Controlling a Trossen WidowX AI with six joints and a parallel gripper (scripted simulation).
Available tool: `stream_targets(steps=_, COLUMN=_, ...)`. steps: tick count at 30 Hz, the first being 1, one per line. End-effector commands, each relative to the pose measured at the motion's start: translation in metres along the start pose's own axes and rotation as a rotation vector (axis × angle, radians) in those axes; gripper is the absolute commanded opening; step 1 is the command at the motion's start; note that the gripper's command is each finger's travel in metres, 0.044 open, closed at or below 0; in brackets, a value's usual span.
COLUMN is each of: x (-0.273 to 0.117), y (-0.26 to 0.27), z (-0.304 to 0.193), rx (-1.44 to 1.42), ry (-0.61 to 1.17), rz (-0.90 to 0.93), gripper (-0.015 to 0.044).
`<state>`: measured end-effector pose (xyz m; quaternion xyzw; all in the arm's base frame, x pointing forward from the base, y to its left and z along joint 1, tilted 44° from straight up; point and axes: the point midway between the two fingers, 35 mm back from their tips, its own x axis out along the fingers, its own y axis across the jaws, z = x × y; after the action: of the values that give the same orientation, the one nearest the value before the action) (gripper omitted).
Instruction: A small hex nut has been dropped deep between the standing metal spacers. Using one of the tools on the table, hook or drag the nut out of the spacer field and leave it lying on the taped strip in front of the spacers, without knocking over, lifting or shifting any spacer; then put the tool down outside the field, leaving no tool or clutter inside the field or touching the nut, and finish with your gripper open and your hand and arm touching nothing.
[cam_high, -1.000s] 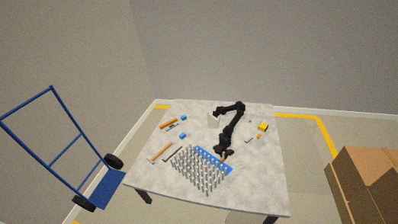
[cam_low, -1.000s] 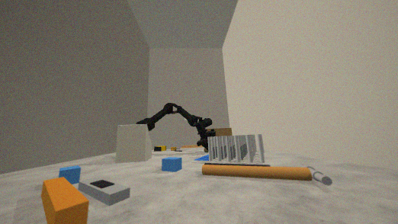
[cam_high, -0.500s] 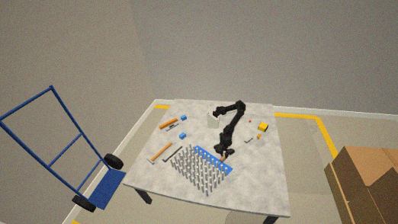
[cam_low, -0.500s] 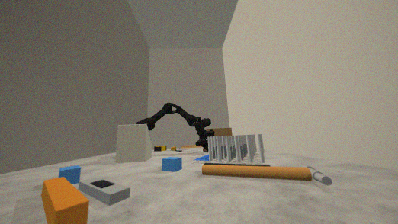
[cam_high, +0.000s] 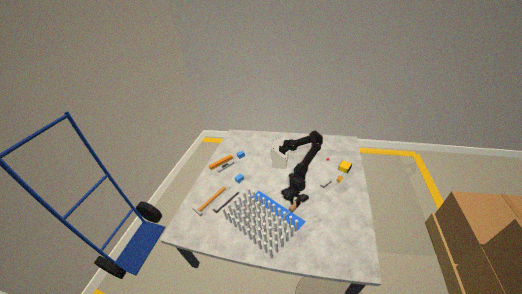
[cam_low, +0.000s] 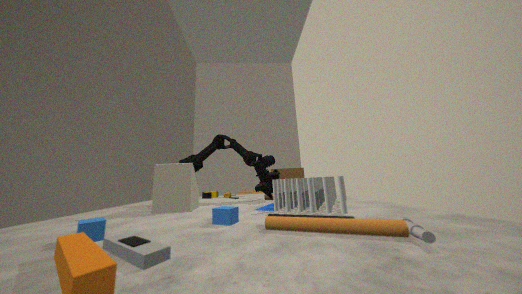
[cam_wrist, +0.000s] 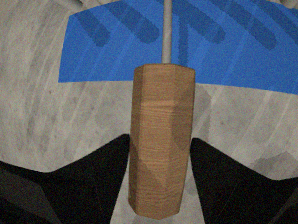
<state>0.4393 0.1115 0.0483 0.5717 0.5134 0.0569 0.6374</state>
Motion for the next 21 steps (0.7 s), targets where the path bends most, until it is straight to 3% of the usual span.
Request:
stream_targets(steps=1, x=-0.002, y=0.0, z=-0.005, rx=0.005, ry=-0.002, rz=-0.001, gripper=0.0)
stream_targets(steps=21, x=-0.006, y=0.0, z=-0.018, rx=0.006, ry=-0.002, rz=-0.001, gripper=0.0)
